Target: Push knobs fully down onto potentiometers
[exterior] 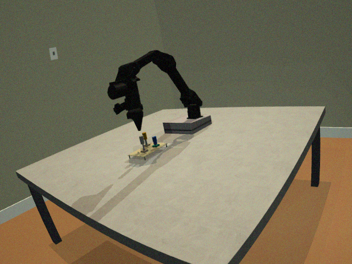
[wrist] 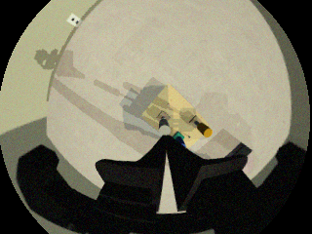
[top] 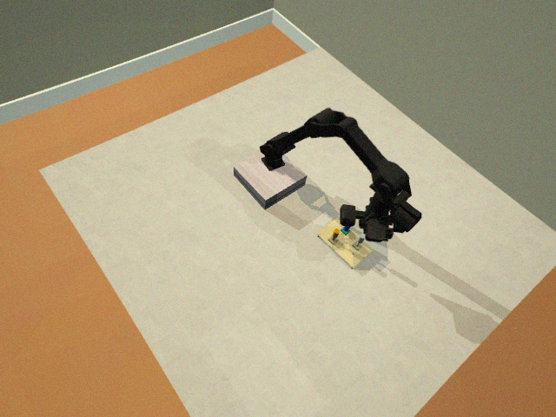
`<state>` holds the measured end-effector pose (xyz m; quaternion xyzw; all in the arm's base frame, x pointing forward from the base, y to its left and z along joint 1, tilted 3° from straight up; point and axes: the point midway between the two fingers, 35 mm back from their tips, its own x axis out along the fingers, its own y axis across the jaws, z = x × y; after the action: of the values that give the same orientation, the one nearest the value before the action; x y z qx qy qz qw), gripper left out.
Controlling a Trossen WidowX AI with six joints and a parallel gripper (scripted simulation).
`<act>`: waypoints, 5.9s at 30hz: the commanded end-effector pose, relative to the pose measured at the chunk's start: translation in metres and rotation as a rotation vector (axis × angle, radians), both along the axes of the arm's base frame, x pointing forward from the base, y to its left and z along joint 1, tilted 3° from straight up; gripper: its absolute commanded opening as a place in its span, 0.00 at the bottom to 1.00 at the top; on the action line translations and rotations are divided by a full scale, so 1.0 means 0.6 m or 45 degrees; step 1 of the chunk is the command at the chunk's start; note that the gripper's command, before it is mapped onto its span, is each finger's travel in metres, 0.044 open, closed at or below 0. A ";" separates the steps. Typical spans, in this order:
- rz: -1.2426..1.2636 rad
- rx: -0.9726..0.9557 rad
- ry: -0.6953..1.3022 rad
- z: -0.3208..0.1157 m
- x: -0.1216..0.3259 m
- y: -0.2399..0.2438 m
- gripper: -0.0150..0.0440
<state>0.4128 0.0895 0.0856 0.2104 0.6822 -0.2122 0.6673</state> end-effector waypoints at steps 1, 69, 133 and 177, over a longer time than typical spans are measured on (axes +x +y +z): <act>0.207 0.009 0.001 0.001 -0.001 0.001 0.25; 3.203 0.069 -0.018 0.002 0.000 0.001 0.25; 4.811 0.105 -0.029 -0.031 -0.002 0.001 0.25; 4.811 0.105 -0.029 -0.038 -0.002 0.001 0.25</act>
<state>0.4117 0.0898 0.0624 0.6988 0.0103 -0.7152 0.0073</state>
